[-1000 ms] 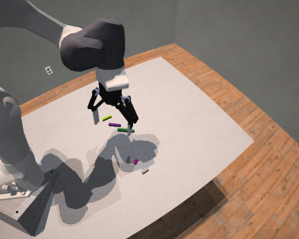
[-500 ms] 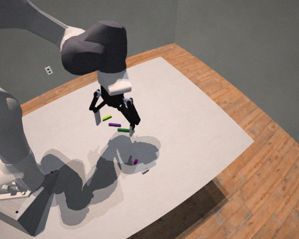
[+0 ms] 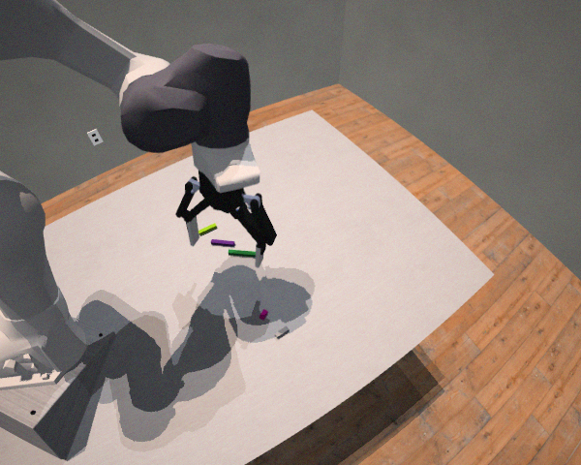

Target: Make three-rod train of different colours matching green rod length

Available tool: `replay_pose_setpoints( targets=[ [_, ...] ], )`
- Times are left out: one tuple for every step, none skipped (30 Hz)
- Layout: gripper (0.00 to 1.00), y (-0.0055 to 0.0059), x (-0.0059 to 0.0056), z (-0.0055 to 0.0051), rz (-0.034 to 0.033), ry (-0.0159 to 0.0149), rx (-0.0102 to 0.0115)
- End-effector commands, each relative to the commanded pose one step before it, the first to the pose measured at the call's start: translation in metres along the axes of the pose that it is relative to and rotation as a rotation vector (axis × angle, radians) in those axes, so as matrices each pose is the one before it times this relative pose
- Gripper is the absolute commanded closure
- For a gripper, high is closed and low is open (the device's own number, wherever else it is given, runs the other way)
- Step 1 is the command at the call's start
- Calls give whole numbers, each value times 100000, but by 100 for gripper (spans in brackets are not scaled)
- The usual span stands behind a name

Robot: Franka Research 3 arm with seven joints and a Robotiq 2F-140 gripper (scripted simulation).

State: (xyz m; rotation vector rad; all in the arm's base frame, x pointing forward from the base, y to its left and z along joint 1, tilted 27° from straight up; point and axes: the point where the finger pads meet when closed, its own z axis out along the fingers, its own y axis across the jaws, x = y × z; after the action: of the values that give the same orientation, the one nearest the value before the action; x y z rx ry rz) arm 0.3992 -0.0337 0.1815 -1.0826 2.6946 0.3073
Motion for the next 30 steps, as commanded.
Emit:
replay_pose_setpoints(
  targets=[
    [0, -623, -312, 50, -3061, -2293, 404],
    [0, 0, 0, 0, 0, 0, 0],
    [0, 0, 0, 0, 0, 0, 0],
    [0, 0, 0, 0, 0, 0, 0],
    [0, 0, 0, 0, 0, 0, 0],
    [0, 0, 0, 0, 0, 0, 0],
    [0, 0, 0, 0, 0, 0, 0],
    [0, 0, 0, 0, 0, 0, 0],
    [0, 0, 0, 0, 0, 0, 0],
    [0, 0, 0, 0, 0, 0, 0],
    [0, 0, 0, 0, 0, 0, 0],
    [0, 0, 0, 0, 0, 0, 0],
    [0, 0, 0, 0, 0, 0, 0],
    [0, 0, 0, 0, 0, 0, 0],
    [0, -888, 11, 406, -1016, -3151, -114],
    [0, 0, 0, 0, 0, 0, 0],
    [0, 0, 0, 0, 0, 0, 0],
    [0, 0, 0, 0, 0, 0, 0],
    [0, 0, 0, 0, 0, 0, 0],
    [0, 0, 0, 0, 0, 0, 0],
    [0, 0, 0, 0, 0, 0, 0],
    [0, 0, 0, 0, 0, 0, 0],
    [0, 0, 0, 0, 0, 0, 0],
    [0, 0, 0, 0, 0, 0, 0],
    [0, 0, 0, 0, 0, 0, 0],
    [0, 0, 0, 0, 0, 0, 0],
    [0, 0, 0, 0, 0, 0, 0],
    [0, 0, 0, 0, 0, 0, 0],
    [0, 0, 0, 0, 0, 0, 0],
    [0, 0, 0, 0, 0, 0, 0]
  ],
)
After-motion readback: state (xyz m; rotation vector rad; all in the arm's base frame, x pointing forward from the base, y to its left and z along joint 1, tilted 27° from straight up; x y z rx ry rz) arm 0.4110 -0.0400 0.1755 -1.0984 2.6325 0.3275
